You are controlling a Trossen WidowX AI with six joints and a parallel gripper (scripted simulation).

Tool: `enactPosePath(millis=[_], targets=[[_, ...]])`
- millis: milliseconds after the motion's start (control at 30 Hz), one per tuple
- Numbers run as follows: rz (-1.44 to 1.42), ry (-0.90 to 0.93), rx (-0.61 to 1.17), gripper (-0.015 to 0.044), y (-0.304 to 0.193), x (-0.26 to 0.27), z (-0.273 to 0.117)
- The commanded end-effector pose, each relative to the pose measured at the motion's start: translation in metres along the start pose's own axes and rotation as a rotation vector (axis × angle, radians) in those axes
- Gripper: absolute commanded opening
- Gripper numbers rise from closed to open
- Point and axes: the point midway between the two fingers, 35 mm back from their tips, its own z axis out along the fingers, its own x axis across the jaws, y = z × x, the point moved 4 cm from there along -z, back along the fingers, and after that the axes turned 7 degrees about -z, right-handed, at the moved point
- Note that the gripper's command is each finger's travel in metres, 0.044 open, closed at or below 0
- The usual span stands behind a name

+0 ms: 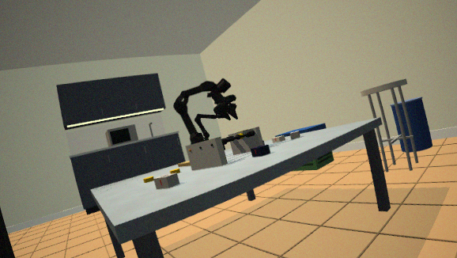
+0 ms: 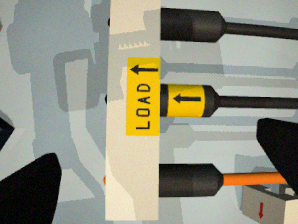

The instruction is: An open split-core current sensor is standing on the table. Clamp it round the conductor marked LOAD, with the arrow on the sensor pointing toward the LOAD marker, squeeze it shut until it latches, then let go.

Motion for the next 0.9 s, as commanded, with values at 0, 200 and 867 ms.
enactPosePath(millis=[0, 200, 867], targets=[[-0.004, 0.004, 0.005, 0.0440, 0.000, 0.001, 0.000], [-0.004, 0.004, 0.005, 0.0440, 0.000, 0.001, 0.000], [0.205, -0.005, 0.412, 0.0440, -0.129, -0.127, 0.025]])
